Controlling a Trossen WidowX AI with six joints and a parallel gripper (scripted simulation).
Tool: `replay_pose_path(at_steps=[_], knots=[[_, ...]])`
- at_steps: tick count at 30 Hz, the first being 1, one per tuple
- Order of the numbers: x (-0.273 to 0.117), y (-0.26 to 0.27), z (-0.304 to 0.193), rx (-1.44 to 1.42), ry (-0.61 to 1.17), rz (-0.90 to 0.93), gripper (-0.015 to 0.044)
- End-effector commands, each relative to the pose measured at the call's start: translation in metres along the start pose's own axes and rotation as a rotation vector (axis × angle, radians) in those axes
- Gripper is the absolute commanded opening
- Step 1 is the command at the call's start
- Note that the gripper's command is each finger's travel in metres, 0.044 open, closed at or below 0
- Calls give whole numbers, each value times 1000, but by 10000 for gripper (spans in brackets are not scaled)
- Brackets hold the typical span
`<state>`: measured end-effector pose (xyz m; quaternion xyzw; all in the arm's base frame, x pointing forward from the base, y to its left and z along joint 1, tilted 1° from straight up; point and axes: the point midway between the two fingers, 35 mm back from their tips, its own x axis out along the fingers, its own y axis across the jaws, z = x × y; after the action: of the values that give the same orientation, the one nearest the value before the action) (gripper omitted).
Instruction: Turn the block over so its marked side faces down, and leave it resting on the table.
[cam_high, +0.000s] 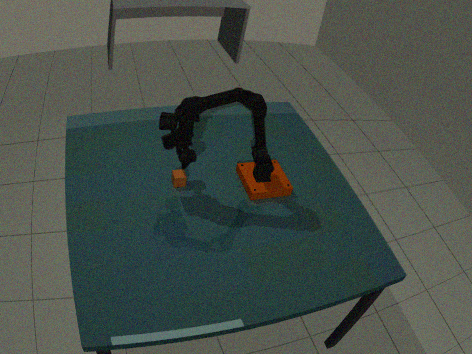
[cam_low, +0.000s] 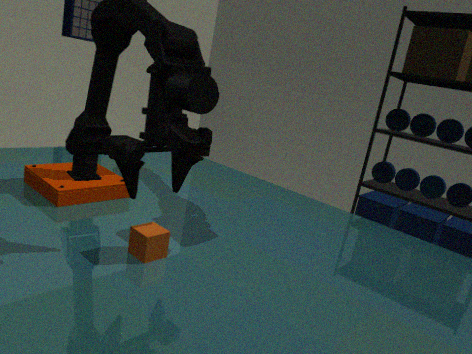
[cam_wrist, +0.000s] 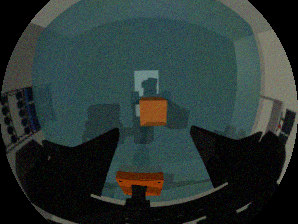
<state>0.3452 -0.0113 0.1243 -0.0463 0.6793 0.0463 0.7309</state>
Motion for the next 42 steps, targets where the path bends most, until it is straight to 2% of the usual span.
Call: replay_pose_path(at_steps=[1, 5, 42], knots=[[0, 0, 1, 5, 22, -5, 440], [31, 0, 0, 5, 22, -5, 440], [85, -1, -1, 5, 22, -5, 440]])
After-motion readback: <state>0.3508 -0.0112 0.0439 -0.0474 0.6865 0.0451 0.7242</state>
